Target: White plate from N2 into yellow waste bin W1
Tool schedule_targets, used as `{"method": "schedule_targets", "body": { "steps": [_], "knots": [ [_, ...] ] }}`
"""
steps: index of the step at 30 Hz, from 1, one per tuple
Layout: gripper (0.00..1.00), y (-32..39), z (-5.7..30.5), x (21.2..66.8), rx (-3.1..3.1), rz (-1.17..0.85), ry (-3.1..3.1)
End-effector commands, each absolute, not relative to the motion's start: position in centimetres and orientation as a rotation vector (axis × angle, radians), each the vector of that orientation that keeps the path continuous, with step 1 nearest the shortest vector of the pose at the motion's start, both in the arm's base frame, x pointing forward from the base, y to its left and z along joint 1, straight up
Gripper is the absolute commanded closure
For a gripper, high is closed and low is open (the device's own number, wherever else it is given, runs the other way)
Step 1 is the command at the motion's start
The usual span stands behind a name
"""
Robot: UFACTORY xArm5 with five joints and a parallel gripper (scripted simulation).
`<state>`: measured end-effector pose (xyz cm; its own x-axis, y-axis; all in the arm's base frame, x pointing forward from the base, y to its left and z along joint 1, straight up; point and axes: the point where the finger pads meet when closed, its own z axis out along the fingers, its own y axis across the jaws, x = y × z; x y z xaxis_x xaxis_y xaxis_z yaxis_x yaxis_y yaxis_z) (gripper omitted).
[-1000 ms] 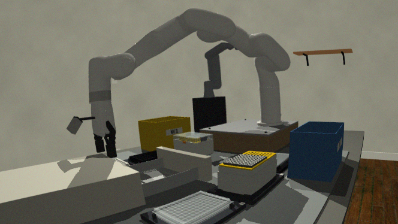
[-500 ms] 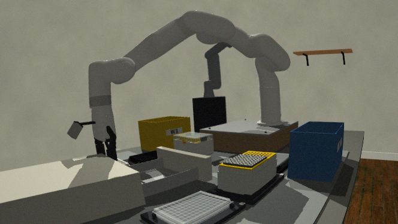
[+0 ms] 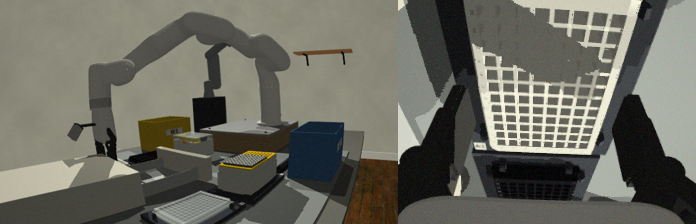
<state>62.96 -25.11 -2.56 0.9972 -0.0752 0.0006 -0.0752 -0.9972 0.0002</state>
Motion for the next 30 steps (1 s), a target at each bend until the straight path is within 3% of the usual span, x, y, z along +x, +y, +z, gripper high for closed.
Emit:
{"method": "schedule_targets", "body": {
  "steps": [1, 30],
  "knots": [
    [0.0, -25.2, -2.6, 63.1, 3.138, 0.008, -0.118],
    [0.0, -25.2, -3.8, 63.1, 3.138, 0.008, -0.118]
  ]
}}
